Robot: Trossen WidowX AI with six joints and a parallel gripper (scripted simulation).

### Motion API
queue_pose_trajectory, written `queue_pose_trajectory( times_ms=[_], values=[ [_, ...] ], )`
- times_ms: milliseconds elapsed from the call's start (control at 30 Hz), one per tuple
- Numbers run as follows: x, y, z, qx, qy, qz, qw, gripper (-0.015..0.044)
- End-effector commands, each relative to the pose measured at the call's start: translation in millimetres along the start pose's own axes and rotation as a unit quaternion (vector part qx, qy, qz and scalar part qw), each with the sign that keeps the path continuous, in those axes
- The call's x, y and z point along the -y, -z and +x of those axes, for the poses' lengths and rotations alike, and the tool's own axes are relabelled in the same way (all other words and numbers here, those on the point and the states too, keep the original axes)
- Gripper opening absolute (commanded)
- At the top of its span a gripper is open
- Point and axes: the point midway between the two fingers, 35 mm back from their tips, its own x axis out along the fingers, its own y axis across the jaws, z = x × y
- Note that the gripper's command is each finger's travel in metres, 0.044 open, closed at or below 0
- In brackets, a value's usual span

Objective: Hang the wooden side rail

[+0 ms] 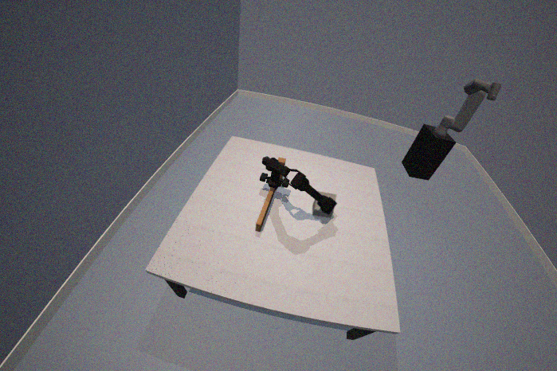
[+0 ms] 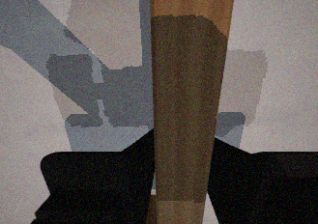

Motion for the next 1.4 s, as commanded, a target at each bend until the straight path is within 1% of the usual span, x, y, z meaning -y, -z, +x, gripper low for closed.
queue_pose_trajectory(
  times_ms=[0,600,1367],
  values=[
    [-2.8,0.5,0.0,0.0,0.0,-0.004,1.0,0.0],
    [-10.5,0.9,0.0,0.0,0.0,-0.004,1.0,0.0],
    [-7.9,0.0,-2.2,0.0,0.0,-0.004,1.0,0.0]
  ],
)
